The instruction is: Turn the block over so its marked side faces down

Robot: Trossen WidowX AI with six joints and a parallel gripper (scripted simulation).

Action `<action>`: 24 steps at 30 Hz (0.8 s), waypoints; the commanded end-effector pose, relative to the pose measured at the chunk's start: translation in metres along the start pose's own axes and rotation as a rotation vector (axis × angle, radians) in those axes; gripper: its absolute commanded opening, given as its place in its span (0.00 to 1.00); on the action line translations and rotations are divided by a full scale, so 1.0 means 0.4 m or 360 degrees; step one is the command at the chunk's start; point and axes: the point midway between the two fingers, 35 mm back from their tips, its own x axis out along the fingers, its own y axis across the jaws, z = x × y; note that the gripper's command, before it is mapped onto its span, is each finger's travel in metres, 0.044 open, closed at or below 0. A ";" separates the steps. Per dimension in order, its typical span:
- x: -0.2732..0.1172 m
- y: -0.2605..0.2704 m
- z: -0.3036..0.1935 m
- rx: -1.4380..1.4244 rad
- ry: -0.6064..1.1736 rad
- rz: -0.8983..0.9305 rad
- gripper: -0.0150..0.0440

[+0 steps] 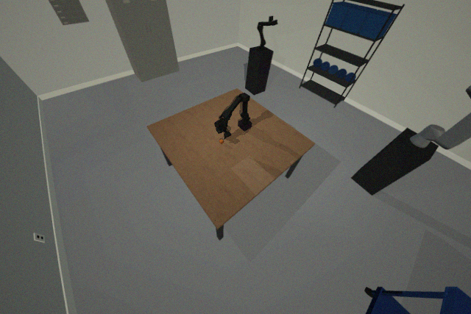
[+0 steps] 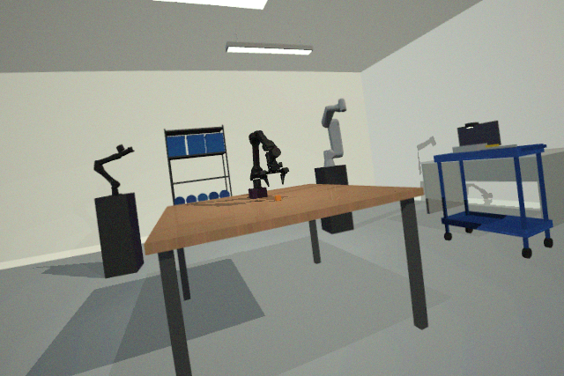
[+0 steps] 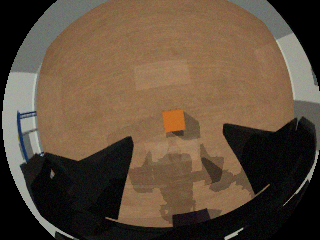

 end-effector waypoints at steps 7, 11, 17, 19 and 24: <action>-0.010 -0.002 0.031 -0.0006 0.0309 0.0010 1.00; 0.049 -0.001 0.021 -0.0006 0.0309 0.0010 1.00; 0.076 -0.001 0.014 -0.0006 0.0309 0.0010 1.00; 0.088 -0.002 0.011 -0.0006 0.0309 0.0010 1.00; 0.112 -0.002 0.005 -0.0006 0.0310 0.0010 1.00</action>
